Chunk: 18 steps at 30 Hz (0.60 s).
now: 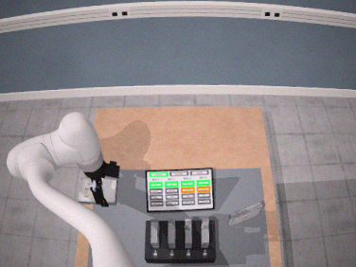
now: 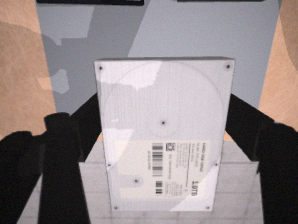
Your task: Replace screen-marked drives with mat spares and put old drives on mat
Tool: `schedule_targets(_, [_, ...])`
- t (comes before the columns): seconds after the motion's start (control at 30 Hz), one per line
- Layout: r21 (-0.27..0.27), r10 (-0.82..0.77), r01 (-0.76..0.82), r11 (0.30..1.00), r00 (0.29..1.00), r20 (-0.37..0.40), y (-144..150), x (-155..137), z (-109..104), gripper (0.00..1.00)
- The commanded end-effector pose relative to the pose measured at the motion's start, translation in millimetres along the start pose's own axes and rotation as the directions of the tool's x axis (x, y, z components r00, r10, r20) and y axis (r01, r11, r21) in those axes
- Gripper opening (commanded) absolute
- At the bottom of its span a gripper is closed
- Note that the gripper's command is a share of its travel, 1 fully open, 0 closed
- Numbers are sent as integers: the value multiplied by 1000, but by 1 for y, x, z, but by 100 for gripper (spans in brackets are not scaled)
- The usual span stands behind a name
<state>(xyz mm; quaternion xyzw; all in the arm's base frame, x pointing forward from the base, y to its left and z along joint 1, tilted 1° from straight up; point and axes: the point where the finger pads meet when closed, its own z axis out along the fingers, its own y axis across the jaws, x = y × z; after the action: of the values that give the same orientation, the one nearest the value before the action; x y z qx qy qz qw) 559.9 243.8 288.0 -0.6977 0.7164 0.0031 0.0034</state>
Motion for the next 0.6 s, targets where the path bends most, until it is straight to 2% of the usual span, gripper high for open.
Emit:
schedule_targets(0.0, [0, -76, 76, 997, 997, 4, 0, 0, -1, 10])
schedule_targets(0.37, [0, -97, 97, 995, 995, 4, 0, 0, -1, 10])
schedule_targets(0.57, [0, -174, 174, 985, 985, 4, 0, 0, -1, 10])
